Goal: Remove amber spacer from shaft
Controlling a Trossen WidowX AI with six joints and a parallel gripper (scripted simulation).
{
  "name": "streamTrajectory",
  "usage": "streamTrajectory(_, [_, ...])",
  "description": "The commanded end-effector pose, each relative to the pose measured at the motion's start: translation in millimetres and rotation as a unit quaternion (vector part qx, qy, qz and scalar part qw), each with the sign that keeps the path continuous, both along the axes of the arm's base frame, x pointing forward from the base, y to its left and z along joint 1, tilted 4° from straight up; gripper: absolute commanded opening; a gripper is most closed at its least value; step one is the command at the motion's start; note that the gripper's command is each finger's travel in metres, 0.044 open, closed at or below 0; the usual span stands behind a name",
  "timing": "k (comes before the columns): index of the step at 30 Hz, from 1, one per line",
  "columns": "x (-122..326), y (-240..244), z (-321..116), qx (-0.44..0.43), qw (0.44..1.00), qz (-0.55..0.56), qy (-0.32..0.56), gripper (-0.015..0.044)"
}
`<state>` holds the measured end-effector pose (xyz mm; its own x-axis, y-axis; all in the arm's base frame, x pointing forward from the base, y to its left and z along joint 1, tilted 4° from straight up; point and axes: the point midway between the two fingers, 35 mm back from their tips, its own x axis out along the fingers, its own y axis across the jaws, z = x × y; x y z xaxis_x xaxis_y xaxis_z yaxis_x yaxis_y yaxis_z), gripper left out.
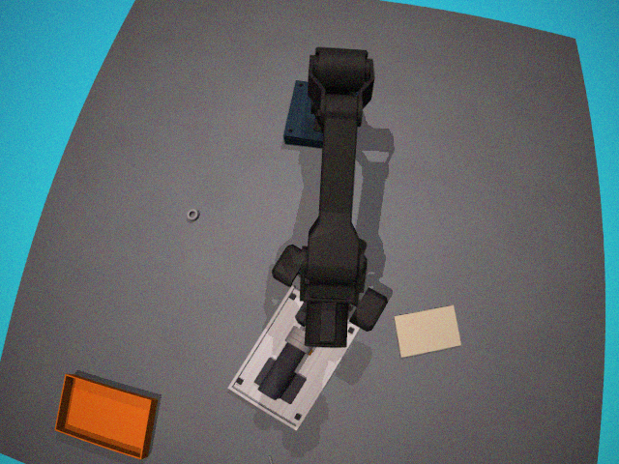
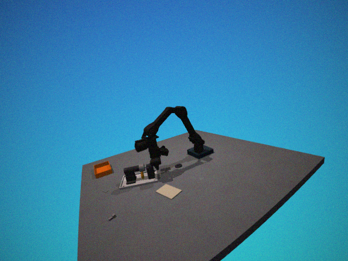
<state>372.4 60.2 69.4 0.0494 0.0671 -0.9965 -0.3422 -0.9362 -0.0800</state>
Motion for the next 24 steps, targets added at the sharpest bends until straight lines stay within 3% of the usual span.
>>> streamTrajectory(1, [3.3,-2.2,1.2,-0.003,1.000,0.000,-0.004,0.0000])
streamTrajectory(20, [5.6,-3.1,1.5,-0.003,1.000,0.000,-0.005,0.0000])
streamTrajectory(24, [2.4,-0.8,0.1,0.000,1.000,0.000,0.002,0.0105])
